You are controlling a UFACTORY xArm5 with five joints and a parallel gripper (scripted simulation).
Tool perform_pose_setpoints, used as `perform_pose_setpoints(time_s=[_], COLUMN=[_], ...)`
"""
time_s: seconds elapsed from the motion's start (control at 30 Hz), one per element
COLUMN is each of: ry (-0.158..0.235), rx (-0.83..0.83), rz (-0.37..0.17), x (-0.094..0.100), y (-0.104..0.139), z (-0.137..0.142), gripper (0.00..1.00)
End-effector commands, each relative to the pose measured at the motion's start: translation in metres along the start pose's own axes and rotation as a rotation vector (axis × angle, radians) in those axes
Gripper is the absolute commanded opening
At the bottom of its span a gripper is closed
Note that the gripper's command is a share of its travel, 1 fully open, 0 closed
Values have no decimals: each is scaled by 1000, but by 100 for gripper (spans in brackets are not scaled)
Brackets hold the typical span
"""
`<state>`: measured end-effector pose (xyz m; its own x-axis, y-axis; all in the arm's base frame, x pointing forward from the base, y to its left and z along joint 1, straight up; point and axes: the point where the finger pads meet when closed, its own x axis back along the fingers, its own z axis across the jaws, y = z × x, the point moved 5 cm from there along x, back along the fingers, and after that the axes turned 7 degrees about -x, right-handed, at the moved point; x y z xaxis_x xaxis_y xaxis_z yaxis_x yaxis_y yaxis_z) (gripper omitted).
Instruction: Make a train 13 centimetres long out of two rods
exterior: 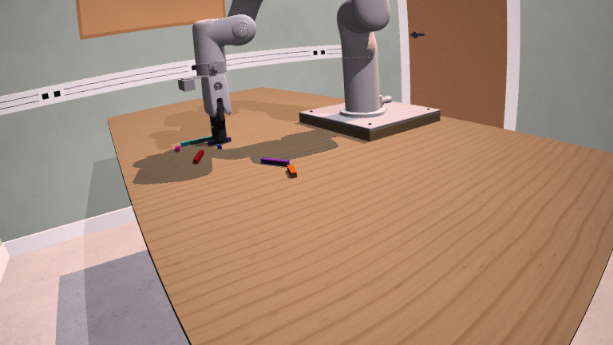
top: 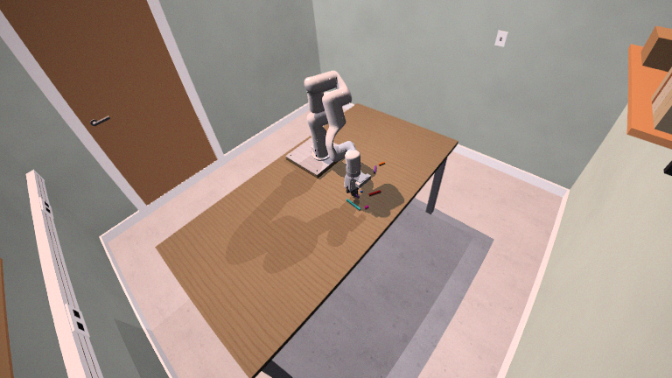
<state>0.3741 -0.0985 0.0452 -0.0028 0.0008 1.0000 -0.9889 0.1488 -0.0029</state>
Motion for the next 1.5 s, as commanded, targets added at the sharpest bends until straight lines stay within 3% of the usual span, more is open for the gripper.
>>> perform_pose_setpoints(time_s=[0.0, 0.43, 1.07, 1.17, 1.47], ry=[0, 0, 0, 0, 0], rx=[0, 0, 59, 215, 472], rz=[4, 4, 4, 3, 3], x=[9, 92, 98, 99, 100], y=[-1, -1, -5, -14, -28], z=[0, 0, -7, -24, -55], gripper=[4, 4, 4, 4, 4])
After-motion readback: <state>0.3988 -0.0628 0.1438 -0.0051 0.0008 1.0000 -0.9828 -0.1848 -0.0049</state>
